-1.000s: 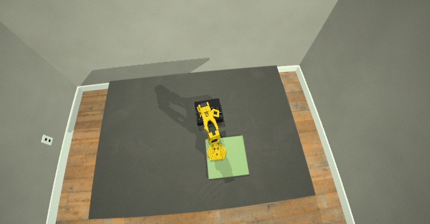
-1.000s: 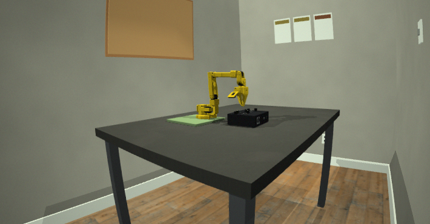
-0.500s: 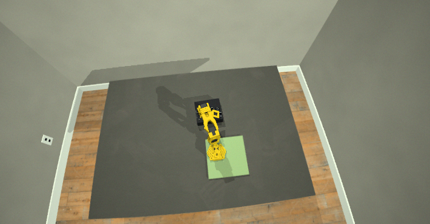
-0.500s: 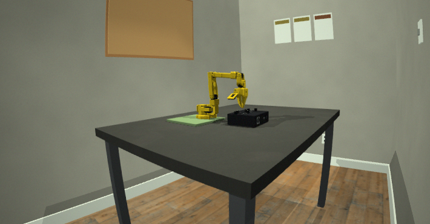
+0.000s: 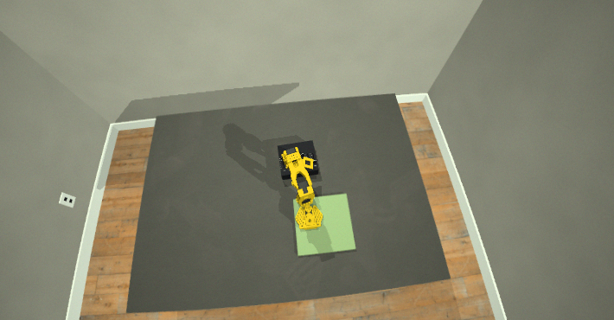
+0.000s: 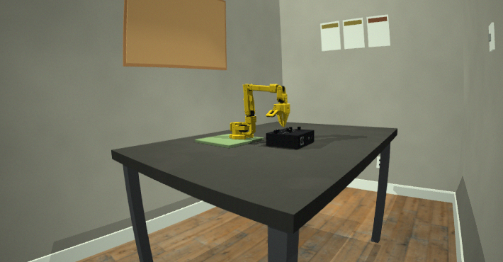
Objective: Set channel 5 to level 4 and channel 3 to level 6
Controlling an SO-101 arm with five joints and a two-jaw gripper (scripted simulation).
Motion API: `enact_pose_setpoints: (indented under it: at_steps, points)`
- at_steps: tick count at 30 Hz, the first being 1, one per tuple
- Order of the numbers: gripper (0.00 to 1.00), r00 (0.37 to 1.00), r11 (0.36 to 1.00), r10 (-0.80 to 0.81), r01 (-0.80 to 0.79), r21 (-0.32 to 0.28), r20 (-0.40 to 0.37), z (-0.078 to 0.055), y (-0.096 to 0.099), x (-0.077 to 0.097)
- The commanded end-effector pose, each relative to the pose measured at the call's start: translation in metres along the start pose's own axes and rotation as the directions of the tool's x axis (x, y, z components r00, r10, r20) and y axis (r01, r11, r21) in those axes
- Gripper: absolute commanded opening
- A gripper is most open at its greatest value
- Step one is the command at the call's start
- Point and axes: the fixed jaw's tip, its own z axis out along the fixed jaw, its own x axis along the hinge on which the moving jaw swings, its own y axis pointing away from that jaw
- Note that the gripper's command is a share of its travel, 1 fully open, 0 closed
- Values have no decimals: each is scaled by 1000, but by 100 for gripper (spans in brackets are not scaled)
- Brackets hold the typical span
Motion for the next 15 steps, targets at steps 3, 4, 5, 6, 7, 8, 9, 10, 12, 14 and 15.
enact_pose_setpoints:
  at_steps: [3,4,5,6,7,8,9,10,12,14,15]
  points:
    - [0,1000,1000,3,-3,10,3,-1,0,-2]
    - [0,1000,1000,3,-3,10,3,-1,0,-2]
    - [0,1000,1000,3,-3,10,3,-1,0,-2]
    - [0,1000,1000,3,-3,10,3,-1,0,-2]
    - [0,1000,1000,3,-3,10,3,-1,0,-2]
    - [0,1000,1000,3,-3,10,3,-1,0,-2]
    - [0,1000,1000,3,-4,10,3,-1,0,-2]
    - [0,1000,1000,4,-4,10,3,-1,0,-2]
    - [0,1000,1000,4,-4,10,3,-1,0,-3]
    - [0,1000,1000,5,-5,10,3,-2,0,-3]
    - [0,1000,1000,6,-6,10,3,-3,1,-3]
